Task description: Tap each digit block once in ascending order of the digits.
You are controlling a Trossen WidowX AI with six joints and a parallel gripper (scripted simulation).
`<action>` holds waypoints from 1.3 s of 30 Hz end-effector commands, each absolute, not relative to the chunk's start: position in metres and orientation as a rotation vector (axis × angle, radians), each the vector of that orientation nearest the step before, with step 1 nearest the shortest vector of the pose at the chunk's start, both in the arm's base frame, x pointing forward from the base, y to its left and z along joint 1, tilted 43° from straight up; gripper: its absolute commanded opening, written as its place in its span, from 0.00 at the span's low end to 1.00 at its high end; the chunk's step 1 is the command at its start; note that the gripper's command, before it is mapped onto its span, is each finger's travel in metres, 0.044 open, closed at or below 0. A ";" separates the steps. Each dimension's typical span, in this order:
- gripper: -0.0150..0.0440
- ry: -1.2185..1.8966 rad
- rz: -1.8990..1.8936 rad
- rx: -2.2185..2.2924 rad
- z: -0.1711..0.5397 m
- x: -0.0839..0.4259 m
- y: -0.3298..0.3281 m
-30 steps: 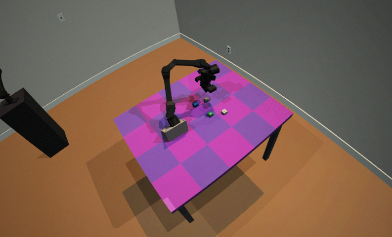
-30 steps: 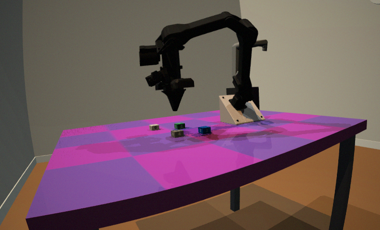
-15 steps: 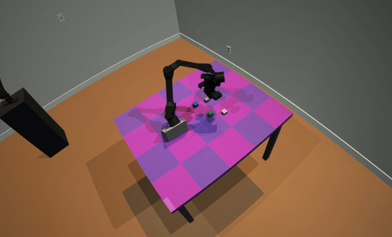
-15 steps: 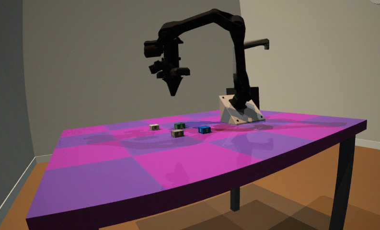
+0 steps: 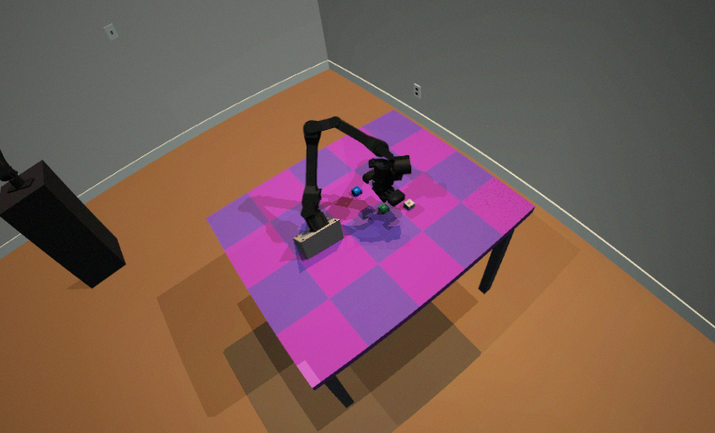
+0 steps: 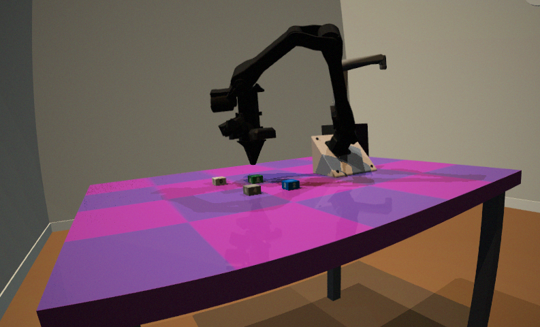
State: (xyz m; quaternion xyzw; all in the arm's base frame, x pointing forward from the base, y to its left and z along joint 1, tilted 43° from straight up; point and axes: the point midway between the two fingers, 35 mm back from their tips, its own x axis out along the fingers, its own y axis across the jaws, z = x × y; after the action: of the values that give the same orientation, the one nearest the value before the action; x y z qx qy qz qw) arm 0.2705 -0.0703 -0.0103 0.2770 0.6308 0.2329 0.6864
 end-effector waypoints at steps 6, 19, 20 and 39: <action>0.29 1.405 0.511 0.631 -0.022 0.272 -0.062; 0.29 1.404 0.512 0.632 -0.037 0.274 -0.048; 0.29 1.404 0.512 0.632 -0.038 0.274 -0.047; 0.42 1.407 0.505 0.627 0.008 0.279 -0.057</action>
State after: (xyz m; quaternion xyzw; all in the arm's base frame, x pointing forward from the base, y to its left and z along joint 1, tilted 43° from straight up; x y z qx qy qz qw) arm 0.2696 -0.0628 -0.0151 0.2886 0.6314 0.2266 0.6831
